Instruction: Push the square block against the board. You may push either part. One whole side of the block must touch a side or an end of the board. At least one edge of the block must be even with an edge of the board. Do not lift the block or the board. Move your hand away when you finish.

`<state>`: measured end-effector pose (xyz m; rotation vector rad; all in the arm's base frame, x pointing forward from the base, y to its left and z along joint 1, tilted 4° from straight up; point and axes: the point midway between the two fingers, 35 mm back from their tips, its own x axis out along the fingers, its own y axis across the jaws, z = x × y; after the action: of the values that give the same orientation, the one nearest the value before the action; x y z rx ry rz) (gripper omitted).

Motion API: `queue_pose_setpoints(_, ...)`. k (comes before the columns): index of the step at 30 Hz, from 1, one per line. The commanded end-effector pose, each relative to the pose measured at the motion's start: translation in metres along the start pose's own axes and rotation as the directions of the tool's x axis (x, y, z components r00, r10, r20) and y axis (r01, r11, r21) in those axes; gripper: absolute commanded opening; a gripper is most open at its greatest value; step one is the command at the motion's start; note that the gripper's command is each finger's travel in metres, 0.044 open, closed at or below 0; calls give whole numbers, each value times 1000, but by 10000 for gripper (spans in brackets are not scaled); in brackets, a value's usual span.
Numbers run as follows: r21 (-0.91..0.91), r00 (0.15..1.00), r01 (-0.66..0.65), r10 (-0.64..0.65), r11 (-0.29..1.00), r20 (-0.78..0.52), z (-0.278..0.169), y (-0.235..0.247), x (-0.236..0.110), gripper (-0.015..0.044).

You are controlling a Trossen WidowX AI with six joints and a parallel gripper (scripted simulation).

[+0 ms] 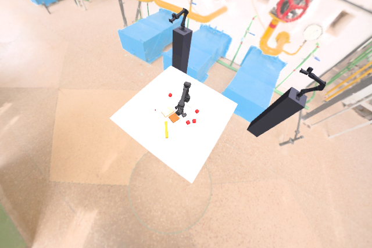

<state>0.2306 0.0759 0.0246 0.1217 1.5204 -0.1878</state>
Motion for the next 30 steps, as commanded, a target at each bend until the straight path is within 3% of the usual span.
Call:
queue_pose_setpoints(1,0,1000,0,0,1000,0,0,0,-3,0)
queue_pose_setpoints(5,5,1000,0,0,1000,8,0,0,-53,0)
queue_pose_setpoints(13,1,1000,-9,9,1000,16,9,4,-55,0)
queue_pose_setpoints(21,2,1000,-5,5,1000,20,96,11,-70,0)
queue_pose_setpoints(30,4,1000,1,-1,1000,24,185,-4,-62,0)
